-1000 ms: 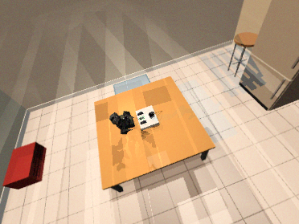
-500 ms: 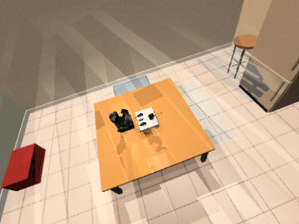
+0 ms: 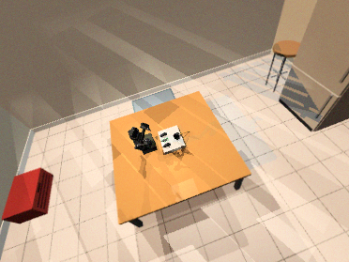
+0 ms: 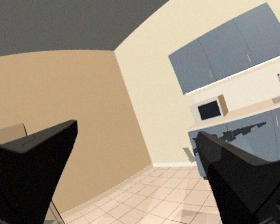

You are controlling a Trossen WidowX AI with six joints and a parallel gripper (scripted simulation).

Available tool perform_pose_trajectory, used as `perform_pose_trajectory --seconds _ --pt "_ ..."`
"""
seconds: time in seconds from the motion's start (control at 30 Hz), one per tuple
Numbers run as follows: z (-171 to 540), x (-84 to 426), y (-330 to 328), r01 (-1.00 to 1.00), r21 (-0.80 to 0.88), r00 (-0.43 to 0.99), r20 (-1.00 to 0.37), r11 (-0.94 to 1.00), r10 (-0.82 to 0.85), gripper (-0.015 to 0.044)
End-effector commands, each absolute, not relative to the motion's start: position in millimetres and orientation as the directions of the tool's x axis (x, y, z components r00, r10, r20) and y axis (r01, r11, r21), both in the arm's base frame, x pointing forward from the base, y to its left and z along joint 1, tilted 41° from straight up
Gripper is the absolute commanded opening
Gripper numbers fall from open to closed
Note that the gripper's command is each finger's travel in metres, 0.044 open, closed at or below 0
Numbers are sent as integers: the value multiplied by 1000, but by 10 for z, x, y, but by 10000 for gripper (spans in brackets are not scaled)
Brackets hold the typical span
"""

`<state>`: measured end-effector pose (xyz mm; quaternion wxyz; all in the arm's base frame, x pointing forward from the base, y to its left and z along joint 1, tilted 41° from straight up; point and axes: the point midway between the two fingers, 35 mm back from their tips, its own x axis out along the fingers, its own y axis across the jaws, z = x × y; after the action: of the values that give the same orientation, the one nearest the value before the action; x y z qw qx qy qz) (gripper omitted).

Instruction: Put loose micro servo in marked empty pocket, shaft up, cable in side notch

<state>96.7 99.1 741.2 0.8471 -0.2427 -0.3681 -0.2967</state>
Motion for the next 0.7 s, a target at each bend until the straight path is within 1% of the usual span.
perform_pose_trajectory --seconds 0.0,0.4,0.67 --pt "7405 1005 1164 679 -216 546 787 701 -286 440" --pt "7374 1167 1495 689 -275 533 819 671 -211 440" --pt "7344 1255 1598 701 -291 523 830 651 -193 440"
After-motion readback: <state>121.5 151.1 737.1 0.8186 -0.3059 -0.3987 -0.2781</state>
